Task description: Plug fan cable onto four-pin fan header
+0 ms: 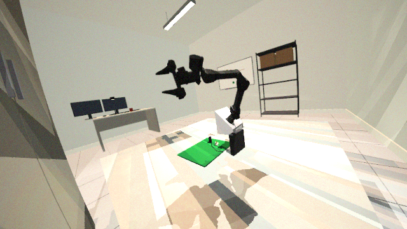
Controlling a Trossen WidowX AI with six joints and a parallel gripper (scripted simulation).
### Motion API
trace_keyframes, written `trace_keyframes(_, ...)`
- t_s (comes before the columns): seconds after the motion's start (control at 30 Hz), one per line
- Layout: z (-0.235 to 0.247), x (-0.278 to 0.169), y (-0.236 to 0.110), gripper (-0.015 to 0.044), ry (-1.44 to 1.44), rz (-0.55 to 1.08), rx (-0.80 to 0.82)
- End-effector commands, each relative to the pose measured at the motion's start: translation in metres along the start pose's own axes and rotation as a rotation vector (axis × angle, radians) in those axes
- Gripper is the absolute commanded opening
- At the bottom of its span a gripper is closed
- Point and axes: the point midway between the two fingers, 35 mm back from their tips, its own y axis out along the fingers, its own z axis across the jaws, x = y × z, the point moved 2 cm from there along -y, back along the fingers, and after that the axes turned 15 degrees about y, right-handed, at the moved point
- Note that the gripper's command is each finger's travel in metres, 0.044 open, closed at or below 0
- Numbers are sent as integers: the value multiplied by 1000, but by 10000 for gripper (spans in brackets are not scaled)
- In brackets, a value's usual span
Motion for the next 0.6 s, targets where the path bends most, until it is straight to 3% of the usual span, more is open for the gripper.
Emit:
trace_keyframes(0.0,11,-57,-7,440,-15,188,92)
trace_keyframes(0.27,41,-164,-56,440,10,562,335)
trace_keyframes(0.57,101,-243,-149,440,109,864,791)
